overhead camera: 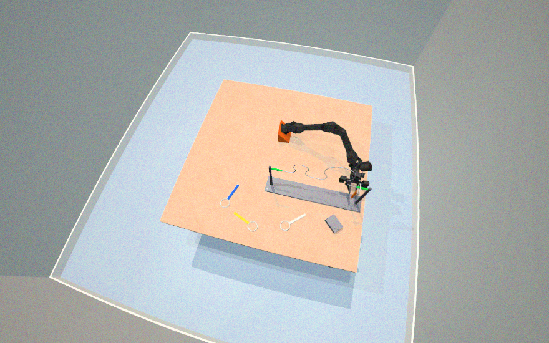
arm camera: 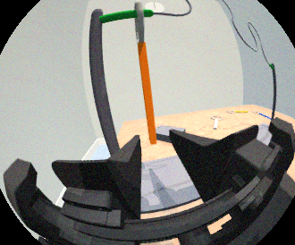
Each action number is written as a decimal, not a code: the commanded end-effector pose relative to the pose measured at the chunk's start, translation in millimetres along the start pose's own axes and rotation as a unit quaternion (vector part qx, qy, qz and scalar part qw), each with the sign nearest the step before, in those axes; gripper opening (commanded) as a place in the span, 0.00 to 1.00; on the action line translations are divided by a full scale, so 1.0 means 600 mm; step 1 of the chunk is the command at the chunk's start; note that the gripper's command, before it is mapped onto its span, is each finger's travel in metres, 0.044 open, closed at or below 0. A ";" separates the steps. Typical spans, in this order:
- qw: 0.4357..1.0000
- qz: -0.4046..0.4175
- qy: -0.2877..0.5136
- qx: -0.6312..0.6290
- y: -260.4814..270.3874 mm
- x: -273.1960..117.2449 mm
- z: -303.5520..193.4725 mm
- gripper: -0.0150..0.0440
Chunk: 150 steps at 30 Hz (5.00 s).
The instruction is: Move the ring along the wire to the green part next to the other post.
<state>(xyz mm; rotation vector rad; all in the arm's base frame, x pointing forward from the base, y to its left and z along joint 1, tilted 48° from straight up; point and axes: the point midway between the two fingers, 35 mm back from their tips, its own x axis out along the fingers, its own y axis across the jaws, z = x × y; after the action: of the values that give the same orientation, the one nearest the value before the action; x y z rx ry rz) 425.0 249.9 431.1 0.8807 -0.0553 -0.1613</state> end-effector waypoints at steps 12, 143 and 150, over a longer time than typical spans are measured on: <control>1.000 0.002 0.002 -0.003 0.004 0.038 -0.002 0.53; 0.966 -0.006 0.256 -0.037 -0.072 -0.021 0.060 0.00; 0.964 -0.016 0.256 -0.071 -0.097 -0.020 0.061 0.00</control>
<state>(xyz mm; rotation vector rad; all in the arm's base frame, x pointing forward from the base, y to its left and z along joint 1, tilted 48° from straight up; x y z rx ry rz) 402.3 190.2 418.3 0.7922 0.4305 0.0451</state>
